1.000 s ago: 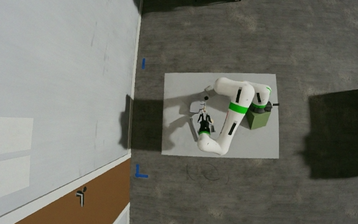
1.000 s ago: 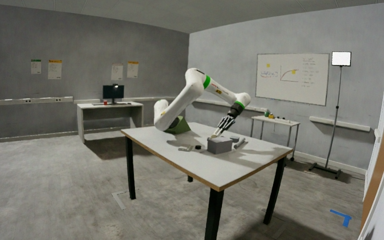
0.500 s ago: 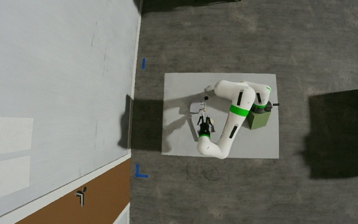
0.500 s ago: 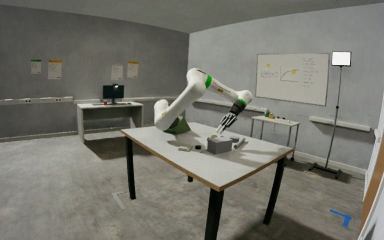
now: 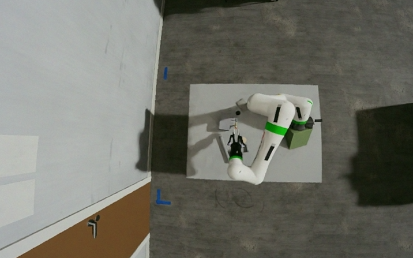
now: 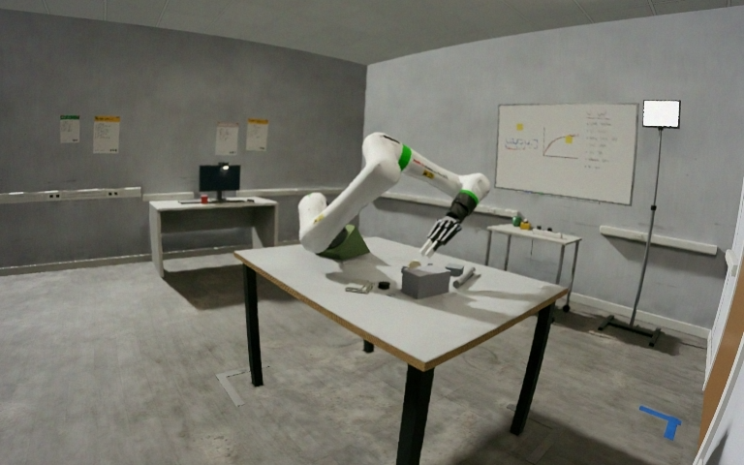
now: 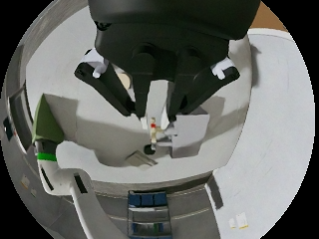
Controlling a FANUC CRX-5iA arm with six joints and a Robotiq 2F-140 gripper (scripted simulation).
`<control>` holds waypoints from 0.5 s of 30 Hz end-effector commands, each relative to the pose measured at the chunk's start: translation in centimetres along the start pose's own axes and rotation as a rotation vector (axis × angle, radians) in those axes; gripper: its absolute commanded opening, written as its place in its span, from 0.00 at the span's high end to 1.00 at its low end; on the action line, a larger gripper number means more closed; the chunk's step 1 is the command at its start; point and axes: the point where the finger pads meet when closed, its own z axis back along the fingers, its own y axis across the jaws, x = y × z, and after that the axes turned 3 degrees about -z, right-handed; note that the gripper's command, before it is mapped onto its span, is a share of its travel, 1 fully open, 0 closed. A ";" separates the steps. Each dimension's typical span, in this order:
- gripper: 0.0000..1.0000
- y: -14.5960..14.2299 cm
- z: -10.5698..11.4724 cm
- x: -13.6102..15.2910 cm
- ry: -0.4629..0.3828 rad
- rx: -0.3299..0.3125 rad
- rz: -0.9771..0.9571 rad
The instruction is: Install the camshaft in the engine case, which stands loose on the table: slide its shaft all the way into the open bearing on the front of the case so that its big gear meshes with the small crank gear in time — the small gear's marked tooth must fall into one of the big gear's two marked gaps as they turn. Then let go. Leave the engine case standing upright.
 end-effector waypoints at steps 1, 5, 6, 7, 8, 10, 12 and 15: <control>0.73 0.0 0.1 -0.1 -0.001 -0.001 -0.001; 0.73 -0.1 0.4 -0.4 -0.001 -0.001 -0.001; 0.73 -0.1 0.5 -0.5 -0.001 -0.001 -0.001; 0.73 -0.1 0.5 -0.5 -0.001 -0.001 -0.001; 0.73 -0.1 0.5 -0.5 -0.001 -0.001 -0.001; 0.73 -0.1 0.8 -0.8 -0.001 -0.001 -0.001; 0.73 -0.1 1.2 -1.2 -0.001 -0.001 -0.001; 0.73 -0.1 1.8 -1.8 -0.001 -0.001 -0.001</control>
